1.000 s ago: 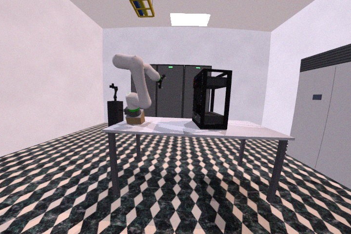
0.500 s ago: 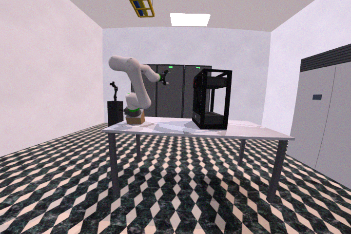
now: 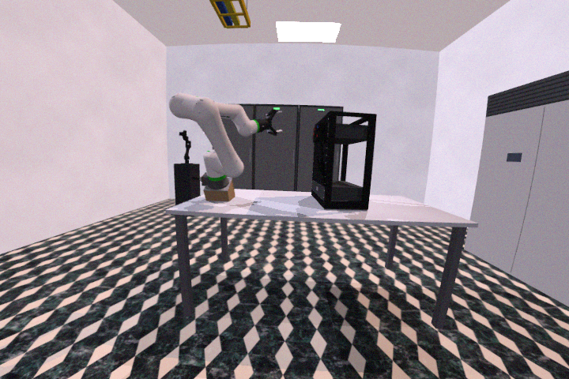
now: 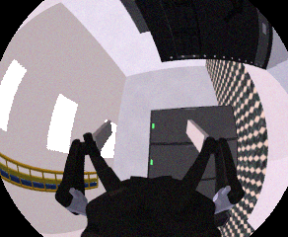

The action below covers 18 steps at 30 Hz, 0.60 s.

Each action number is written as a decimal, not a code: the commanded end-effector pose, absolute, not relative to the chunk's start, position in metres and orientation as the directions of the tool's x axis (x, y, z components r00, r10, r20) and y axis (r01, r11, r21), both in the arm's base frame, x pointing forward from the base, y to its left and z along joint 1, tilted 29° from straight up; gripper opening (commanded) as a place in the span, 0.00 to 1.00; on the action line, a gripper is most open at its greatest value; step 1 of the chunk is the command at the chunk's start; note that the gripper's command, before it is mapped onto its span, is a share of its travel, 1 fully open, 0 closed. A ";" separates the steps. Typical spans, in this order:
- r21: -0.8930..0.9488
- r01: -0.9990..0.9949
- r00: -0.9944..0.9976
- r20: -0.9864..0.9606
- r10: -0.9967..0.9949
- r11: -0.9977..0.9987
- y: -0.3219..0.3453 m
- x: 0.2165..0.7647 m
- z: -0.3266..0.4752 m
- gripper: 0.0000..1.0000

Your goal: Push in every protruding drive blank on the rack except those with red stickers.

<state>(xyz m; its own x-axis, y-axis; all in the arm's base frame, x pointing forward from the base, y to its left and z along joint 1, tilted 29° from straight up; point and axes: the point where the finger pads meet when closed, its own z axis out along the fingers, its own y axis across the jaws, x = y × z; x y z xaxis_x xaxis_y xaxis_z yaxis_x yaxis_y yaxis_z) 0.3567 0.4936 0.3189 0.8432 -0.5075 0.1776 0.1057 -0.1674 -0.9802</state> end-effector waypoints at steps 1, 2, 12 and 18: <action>-0.970 0.141 0.745 0.236 -0.623 -0.199 0.465 0.378 0.339 1.00; -0.968 0.148 0.732 0.244 -0.637 -0.201 0.459 0.382 0.342 1.00; -0.950 0.194 0.581 0.312 -0.752 -0.244 0.398 0.414 0.362 1.00; -0.940 0.200 0.506 0.340 -0.793 -0.275 0.368 0.425 0.368 1.00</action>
